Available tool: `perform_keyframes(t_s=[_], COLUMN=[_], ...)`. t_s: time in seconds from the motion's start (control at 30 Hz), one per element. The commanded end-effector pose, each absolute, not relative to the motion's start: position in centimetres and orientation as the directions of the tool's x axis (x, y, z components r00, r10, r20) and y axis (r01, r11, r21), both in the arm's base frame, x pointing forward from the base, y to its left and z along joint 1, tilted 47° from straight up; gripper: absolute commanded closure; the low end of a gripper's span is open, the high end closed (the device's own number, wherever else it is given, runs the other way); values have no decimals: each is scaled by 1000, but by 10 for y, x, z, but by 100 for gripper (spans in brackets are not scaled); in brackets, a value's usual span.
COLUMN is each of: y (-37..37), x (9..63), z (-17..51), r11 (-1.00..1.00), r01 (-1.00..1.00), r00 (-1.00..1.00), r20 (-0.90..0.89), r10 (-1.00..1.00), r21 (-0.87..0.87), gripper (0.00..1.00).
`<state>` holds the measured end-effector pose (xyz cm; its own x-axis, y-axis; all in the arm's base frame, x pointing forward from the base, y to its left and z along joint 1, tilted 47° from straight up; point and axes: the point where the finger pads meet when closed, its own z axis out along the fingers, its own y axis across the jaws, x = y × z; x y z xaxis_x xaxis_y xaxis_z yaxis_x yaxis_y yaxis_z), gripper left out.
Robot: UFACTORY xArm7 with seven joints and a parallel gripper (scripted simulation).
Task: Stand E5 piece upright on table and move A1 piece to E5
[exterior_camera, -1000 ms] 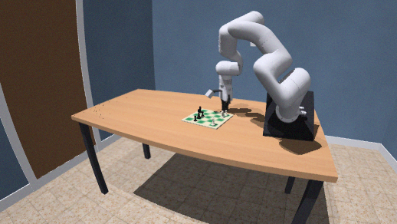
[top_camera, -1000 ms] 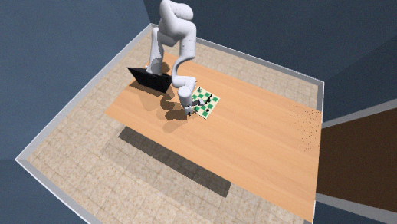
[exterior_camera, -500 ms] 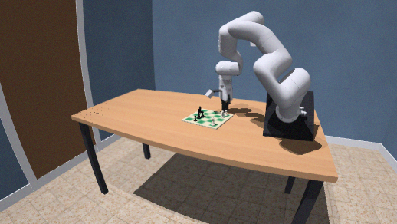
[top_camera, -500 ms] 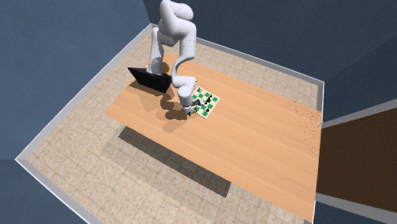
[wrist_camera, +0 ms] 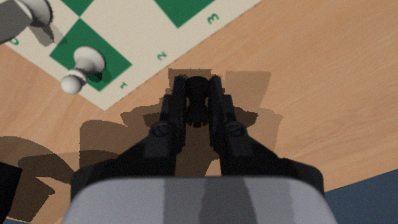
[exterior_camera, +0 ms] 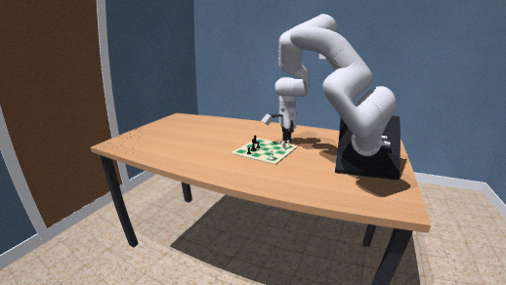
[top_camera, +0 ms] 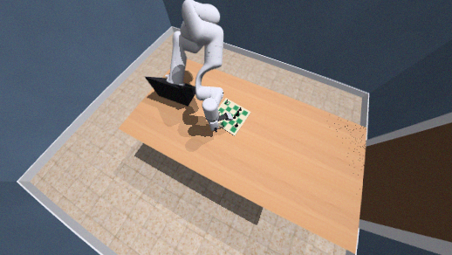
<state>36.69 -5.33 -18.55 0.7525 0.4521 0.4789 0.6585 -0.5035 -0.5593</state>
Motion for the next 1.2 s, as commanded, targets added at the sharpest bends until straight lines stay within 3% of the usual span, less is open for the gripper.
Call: perform_keyframes(t_s=[0.0,0.03,0.17,0.2,0.73,1.17], y=[-56,-56,-56,-56,-60,-105], x=[368,368,368,368,368,368], z=[-185,-185,-185,-185,-181,-140], r11=[-507,-507,-507,-507,-507,-507], r01=[658,658,658,658,658,658], r00=[753,753,753,753,753,753], r20=[479,479,479,479,479,479], r10=[452,452,452,452,452,452], r21=[-556,-556,-556,-556,-556,-556], gripper=[78,70,70,63,63,63])
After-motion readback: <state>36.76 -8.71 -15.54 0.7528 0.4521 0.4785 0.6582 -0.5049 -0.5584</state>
